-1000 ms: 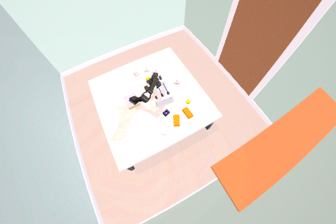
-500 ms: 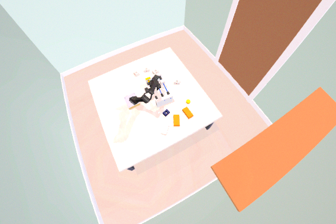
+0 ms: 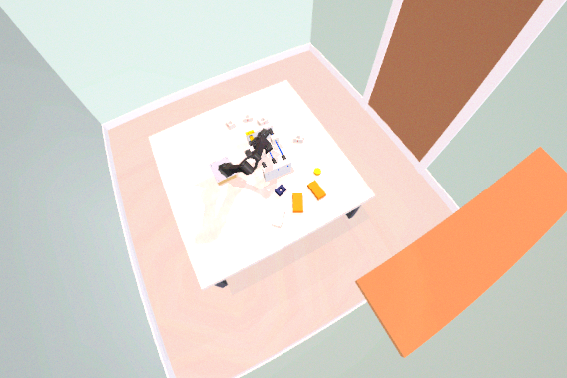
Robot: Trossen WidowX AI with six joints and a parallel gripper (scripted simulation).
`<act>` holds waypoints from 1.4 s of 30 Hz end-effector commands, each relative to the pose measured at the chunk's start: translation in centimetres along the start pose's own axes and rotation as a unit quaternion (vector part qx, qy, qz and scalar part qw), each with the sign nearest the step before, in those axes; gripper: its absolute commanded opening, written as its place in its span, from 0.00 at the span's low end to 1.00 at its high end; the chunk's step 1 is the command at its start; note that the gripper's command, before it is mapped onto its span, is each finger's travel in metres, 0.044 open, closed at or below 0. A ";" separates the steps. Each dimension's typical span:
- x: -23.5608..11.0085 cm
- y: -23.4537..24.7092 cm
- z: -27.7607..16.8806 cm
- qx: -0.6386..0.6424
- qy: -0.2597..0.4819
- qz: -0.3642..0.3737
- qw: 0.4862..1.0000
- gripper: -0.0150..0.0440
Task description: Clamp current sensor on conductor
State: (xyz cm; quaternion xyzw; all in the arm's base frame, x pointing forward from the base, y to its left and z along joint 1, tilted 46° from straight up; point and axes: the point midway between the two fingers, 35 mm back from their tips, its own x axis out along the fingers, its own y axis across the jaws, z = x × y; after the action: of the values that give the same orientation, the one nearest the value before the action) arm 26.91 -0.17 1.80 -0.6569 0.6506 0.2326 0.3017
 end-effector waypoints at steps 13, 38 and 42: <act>0.8 0.1 -0.1 0.000 0.001 0.001 1.000 0.92; 0.8 0.1 -0.1 0.000 0.001 0.001 1.000 0.34; 0.8 0.1 -0.1 0.000 0.001 0.001 1.000 0.25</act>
State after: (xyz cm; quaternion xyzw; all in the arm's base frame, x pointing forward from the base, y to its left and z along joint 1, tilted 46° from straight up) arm 26.89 -0.84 1.22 -0.6566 0.6514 0.2324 0.3008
